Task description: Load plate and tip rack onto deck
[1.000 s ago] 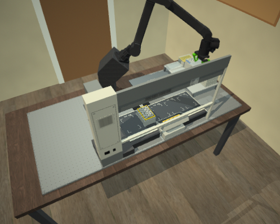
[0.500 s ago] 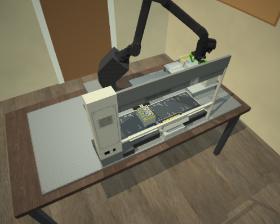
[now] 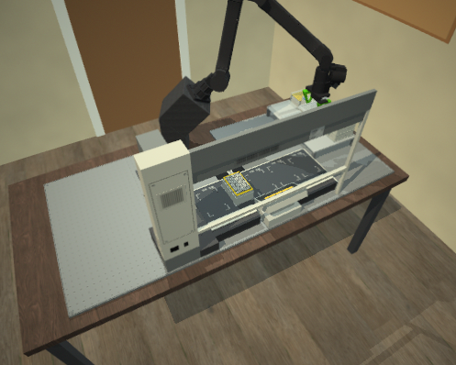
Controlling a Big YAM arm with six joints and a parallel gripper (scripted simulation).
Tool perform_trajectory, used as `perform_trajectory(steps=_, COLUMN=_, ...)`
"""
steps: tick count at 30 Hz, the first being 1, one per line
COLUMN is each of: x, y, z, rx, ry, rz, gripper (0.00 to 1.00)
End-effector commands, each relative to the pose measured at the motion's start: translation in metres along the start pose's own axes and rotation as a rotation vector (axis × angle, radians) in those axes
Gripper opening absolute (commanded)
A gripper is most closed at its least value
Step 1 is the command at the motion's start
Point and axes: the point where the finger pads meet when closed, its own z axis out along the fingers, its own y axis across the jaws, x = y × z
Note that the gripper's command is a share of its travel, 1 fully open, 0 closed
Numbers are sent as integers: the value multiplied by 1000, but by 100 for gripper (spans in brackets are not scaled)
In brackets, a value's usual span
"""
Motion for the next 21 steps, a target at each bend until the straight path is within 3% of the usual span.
perform_trajectory(steps=1, x=-7, y=-8, z=-19, rx=39, ry=-50, rz=-21, gripper=0)
perform_trajectory(steps=21, x=36, y=-8, z=-16, rx=40, ry=-45, rz=-23, gripper=0)
